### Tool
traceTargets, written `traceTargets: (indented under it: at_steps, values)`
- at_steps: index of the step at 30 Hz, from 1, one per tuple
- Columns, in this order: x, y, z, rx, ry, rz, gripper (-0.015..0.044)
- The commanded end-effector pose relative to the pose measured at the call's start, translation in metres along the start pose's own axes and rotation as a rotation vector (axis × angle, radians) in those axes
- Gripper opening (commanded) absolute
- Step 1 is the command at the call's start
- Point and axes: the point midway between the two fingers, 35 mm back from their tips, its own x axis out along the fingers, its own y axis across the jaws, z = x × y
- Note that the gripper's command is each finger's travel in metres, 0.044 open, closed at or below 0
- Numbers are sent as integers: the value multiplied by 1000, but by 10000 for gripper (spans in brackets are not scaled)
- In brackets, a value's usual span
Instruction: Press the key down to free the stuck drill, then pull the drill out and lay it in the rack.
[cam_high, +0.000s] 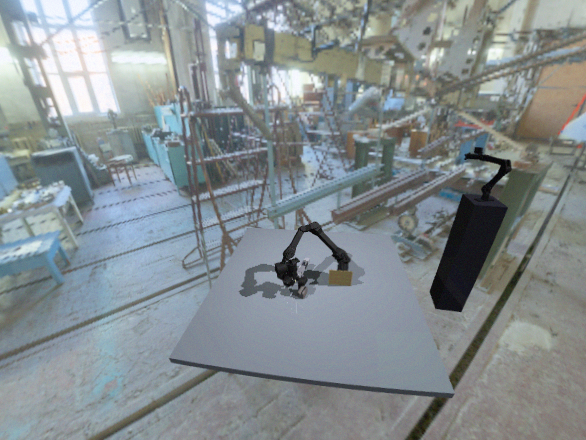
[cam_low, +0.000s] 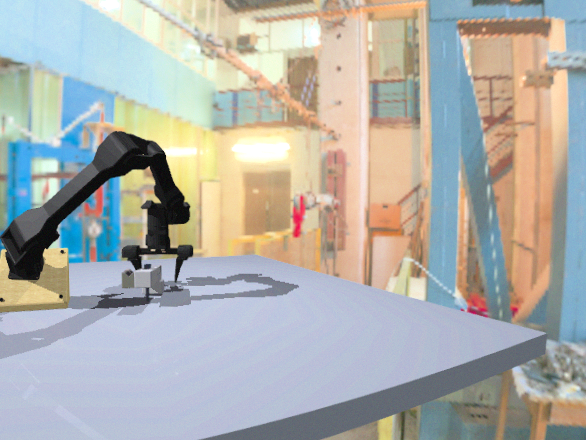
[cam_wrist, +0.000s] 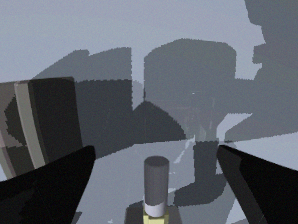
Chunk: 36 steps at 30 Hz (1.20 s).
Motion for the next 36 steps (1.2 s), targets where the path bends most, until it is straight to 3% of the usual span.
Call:
traceTargets:
  at_steps: [1,36]
  values:
    - [1,1,-3,-9,4,4,440]
    - [2,1,-13,-9,5,4,440]
